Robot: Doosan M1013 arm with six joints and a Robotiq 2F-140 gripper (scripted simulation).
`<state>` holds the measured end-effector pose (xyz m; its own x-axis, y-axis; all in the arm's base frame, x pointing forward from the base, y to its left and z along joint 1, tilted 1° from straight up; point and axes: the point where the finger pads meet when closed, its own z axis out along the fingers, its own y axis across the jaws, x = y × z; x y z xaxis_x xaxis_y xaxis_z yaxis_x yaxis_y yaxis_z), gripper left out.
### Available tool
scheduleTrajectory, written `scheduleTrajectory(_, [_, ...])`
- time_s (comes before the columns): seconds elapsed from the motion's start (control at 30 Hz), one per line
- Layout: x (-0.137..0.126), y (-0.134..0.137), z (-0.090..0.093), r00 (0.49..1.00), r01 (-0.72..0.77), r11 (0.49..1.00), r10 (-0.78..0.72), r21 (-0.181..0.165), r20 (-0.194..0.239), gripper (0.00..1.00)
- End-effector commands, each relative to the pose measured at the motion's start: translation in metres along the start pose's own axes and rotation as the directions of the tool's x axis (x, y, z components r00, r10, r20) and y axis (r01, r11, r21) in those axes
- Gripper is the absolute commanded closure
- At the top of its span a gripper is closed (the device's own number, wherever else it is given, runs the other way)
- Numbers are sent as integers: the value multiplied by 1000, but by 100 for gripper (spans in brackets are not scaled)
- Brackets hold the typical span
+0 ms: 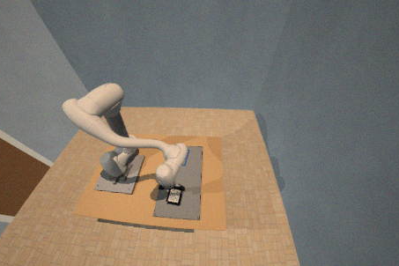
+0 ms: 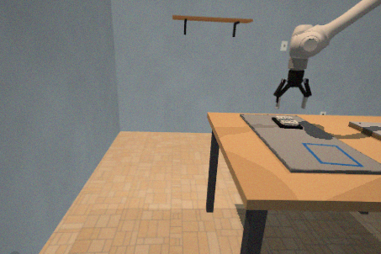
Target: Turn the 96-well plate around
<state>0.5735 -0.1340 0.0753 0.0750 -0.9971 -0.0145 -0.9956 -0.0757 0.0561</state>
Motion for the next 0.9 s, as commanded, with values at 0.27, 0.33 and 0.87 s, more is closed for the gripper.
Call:
scheduleTrajectory(0.27, [2,-3,-1,992,-122,992,123,31,-6,0])
scheduleTrajectory(0.33, [2,-3,-1,992,-122,992,123,31,-6,0])
scheduleTrajectory(0.87, [2,-4,18,992,-122,992,123,31,-6,0])
